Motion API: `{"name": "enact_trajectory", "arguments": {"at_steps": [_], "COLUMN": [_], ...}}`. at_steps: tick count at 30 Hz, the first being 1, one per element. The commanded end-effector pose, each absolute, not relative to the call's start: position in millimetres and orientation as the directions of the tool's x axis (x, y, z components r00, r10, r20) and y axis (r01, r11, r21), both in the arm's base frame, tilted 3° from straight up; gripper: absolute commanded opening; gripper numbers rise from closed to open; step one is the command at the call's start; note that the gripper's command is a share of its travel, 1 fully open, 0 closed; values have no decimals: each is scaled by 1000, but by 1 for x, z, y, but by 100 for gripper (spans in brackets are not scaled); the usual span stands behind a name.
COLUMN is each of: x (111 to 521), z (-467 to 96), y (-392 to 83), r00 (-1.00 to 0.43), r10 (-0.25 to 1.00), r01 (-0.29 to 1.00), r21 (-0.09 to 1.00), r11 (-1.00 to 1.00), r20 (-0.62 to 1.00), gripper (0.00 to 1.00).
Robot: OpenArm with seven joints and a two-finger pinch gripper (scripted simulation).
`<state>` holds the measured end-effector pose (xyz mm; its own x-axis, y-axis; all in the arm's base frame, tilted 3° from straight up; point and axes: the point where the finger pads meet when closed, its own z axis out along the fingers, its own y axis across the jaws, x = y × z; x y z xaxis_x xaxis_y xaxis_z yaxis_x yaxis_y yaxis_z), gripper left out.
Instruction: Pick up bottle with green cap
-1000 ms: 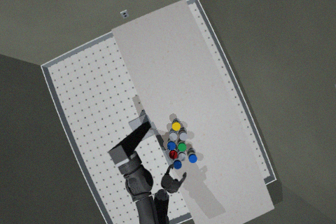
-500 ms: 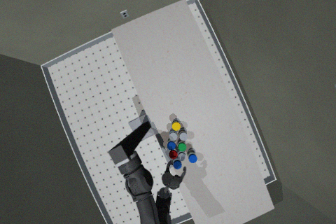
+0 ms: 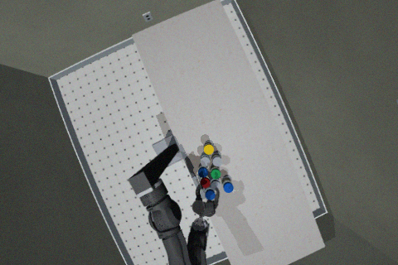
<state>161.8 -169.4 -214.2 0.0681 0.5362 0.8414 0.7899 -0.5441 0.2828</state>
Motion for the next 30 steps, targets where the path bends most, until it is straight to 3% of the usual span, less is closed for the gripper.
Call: {"name": "enact_trajectory", "arguments": {"at_steps": [1,6,13,23,30], "x": [158,159,159,161,161], "z": [-215,-215,-215,-219,-219], "y": [-161,-142,-142,-123,-123], "r00": [25,-107,-107,-361,-361], "r10": [537,523,523,504,504], "r01": [831,894,894,914,914], "r21": [281,312,312,405,405], "r11": [-480,-322,-322,23,23], "r20": [843,846,846,785,785], "gripper": [45,45,45,45,45]}}
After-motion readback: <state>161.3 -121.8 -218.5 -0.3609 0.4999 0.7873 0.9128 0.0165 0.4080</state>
